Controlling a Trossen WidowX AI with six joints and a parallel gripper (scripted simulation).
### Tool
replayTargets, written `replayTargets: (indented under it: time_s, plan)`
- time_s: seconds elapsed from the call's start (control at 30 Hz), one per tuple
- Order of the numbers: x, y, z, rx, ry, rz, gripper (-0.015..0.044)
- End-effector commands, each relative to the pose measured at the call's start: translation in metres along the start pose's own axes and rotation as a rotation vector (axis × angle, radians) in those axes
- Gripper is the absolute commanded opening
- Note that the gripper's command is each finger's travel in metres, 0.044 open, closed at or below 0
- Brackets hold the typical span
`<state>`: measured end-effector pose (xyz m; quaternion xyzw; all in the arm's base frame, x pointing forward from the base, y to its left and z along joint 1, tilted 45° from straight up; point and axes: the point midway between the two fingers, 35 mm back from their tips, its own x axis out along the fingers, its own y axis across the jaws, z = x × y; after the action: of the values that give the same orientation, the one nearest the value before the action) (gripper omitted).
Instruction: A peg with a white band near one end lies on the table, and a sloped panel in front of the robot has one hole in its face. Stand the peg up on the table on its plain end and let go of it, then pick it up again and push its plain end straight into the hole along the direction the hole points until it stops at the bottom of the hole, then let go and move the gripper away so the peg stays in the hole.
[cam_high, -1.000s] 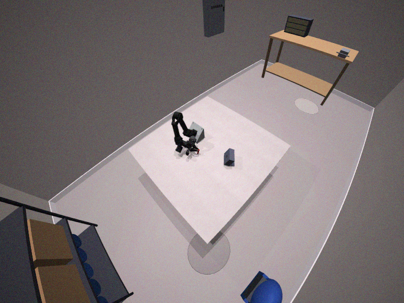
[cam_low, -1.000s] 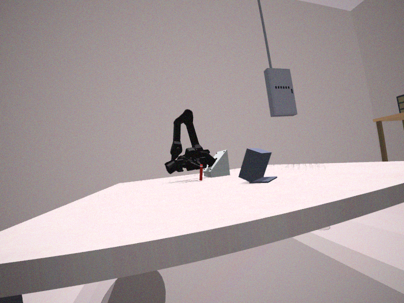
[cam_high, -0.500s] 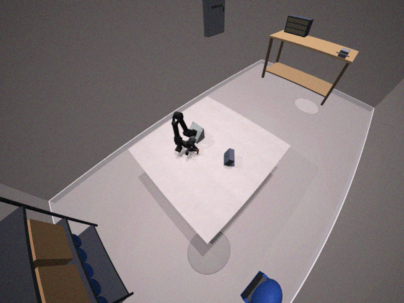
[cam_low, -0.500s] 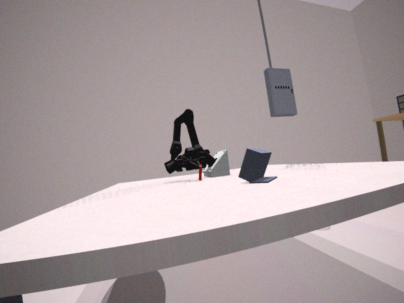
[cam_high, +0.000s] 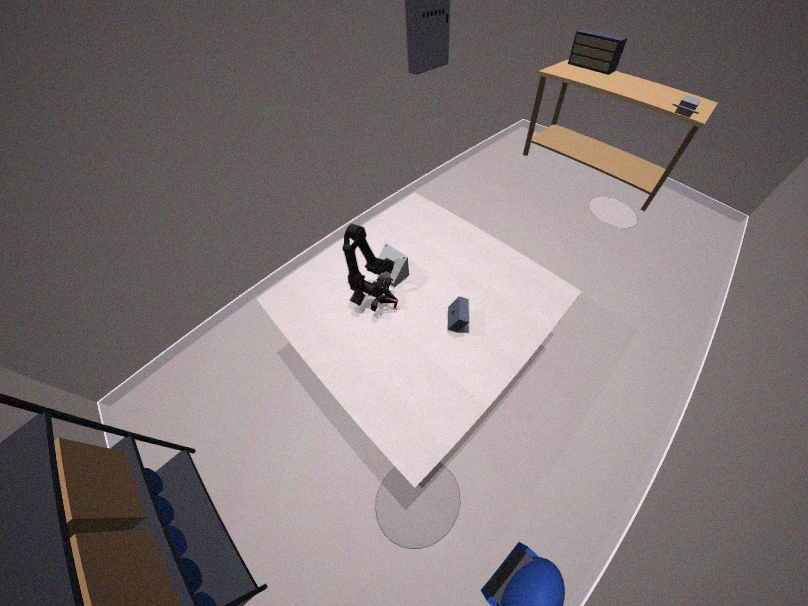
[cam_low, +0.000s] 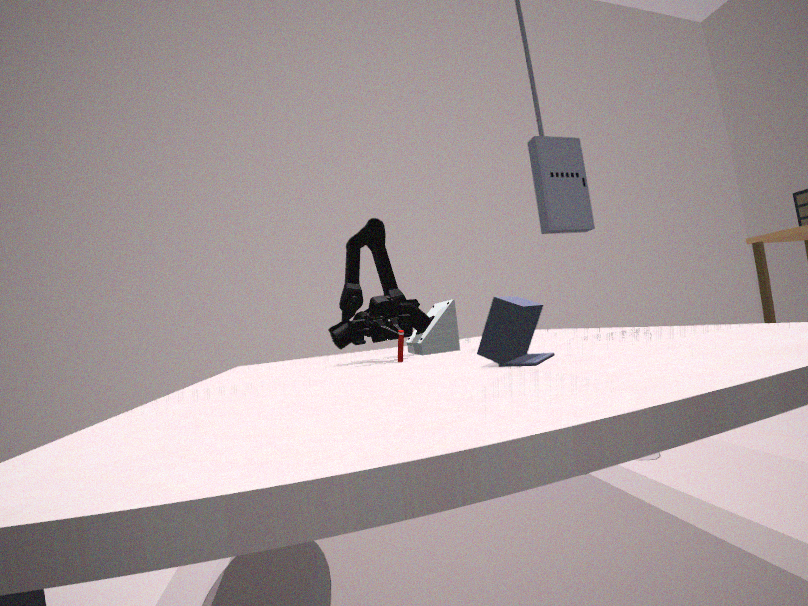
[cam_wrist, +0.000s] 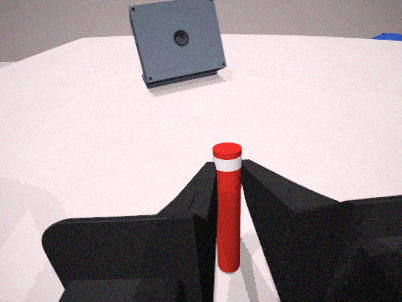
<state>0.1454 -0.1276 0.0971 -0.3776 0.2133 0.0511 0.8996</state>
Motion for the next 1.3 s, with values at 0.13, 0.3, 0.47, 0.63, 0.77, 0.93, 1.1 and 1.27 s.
replayTargets:
  time_s: [0.13,0.3,0.47,0.63,0.77,0.93,1.1,1.27]
  plan:
    - [-0.0017,0.0004,-0.0015,0.0,-0.001,0.0,0.005]
    - [-0.0025,0.0007,-0.0026,-0.001,-0.006,-0.001,0.005]
    - [-0.0031,0.0009,-0.0031,-0.001,-0.013,-0.002,0.005]
    - [-0.0037,0.0011,-0.0035,-0.002,-0.02,-0.004,0.005]
    - [-0.0042,0.0012,-0.0038,-0.002,-0.026,-0.005,0.005]
    - [-0.0047,0.0014,-0.0042,-0.003,-0.034,-0.006,0.005]
    - [-0.0053,0.0016,-0.0046,-0.003,-0.041,-0.008,0.005]
    - [-0.0058,0.0018,-0.005,-0.003,-0.048,-0.01,0.005]
